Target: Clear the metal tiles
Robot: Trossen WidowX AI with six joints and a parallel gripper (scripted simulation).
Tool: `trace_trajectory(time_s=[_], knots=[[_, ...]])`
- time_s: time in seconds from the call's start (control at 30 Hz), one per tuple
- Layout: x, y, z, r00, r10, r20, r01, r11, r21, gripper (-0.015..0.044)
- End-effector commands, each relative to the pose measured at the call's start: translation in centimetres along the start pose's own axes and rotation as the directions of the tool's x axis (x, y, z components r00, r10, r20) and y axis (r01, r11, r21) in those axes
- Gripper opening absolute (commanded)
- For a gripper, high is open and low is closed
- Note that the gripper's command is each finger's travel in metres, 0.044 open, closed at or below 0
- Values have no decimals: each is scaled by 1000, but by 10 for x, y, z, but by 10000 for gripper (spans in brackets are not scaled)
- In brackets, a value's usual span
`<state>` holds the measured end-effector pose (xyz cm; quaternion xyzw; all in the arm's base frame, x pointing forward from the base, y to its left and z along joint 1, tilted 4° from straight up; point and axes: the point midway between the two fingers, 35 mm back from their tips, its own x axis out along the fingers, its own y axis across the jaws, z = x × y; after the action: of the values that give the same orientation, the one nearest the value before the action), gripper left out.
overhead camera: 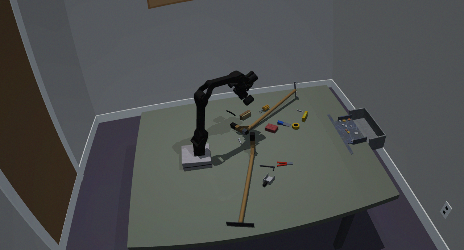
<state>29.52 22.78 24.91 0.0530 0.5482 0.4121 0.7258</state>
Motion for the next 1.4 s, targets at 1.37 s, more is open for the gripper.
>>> trace_trajectory(time_s=[1.37], knots=[[-14, -54, -17, 964, -251, -92, 53, 517, -854, 0]])
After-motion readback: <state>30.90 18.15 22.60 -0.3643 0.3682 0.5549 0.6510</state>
